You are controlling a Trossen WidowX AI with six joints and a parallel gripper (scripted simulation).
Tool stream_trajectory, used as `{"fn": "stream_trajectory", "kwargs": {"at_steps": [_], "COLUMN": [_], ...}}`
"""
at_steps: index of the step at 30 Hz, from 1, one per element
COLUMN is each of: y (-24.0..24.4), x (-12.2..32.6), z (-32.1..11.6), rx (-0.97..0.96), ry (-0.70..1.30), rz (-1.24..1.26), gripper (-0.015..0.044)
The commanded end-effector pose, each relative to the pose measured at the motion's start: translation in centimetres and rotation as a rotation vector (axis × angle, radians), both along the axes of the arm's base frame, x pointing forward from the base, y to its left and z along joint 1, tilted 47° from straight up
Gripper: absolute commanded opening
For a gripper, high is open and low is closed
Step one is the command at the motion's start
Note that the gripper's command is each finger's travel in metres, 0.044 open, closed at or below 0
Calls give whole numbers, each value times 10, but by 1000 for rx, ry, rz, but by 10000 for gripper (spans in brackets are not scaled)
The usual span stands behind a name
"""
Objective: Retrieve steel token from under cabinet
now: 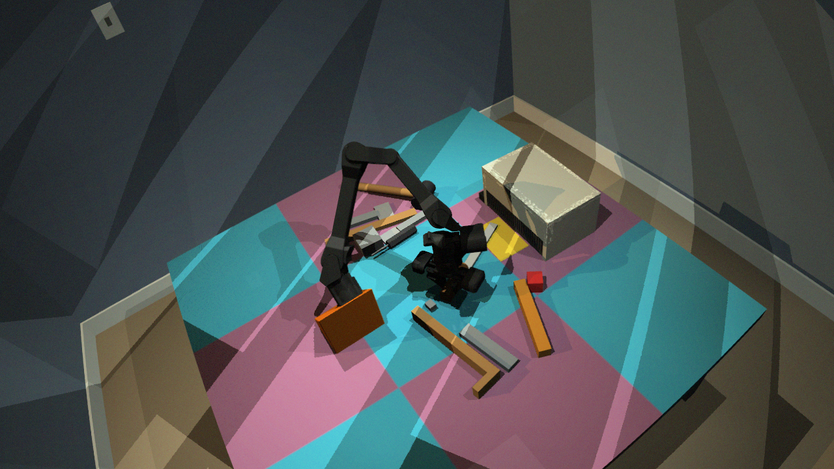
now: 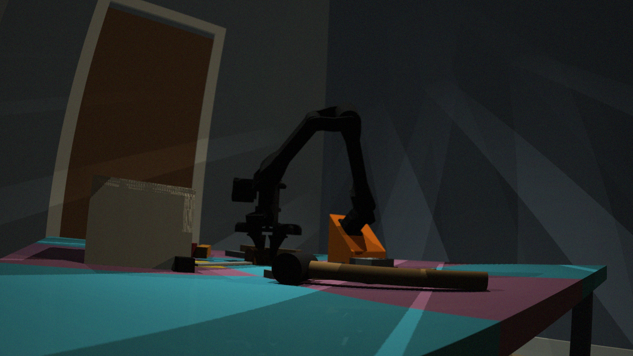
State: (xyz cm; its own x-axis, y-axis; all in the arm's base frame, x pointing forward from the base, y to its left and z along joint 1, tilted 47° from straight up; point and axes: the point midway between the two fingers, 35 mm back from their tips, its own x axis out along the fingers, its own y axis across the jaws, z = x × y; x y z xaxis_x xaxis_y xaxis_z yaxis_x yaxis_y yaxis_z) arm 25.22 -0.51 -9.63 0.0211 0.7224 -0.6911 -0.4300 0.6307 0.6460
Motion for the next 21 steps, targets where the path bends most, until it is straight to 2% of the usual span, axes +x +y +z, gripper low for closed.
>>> {"fn": "stream_trajectory", "kwargs": {"at_steps": [1, 21], "y": [2, 19], "x": [3, 8], "z": [5, 22], "rx": [-2, -1], "ry": [-8, -8], "rz": [-2, -2], "gripper": [0, 0]}}
